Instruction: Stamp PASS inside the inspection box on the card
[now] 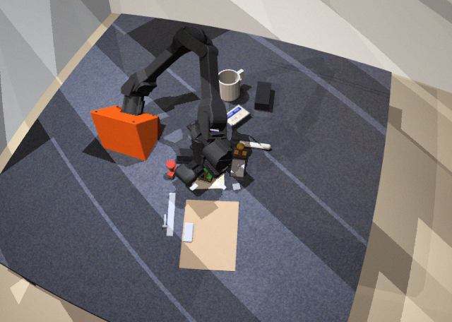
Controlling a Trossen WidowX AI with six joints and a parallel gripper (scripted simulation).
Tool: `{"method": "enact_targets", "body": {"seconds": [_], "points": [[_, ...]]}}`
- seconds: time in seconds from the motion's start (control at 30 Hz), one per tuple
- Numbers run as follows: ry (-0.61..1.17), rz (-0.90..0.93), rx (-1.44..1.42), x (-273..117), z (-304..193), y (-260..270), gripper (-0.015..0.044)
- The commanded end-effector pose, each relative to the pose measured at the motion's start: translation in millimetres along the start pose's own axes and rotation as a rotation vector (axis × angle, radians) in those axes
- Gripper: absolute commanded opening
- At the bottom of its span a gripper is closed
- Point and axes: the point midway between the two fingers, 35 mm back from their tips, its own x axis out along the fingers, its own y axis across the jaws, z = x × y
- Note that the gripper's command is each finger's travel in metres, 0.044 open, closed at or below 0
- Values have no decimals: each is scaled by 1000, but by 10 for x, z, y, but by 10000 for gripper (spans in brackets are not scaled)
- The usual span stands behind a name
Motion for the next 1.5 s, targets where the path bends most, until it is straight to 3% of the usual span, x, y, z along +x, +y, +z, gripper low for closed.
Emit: {"method": "enact_targets", "body": {"seconds": [0.0, 1.47], "points": [[-1, 1, -3, -30, 5, 2, 0], [-2, -2, -2, -625, 10, 3, 0]]}}
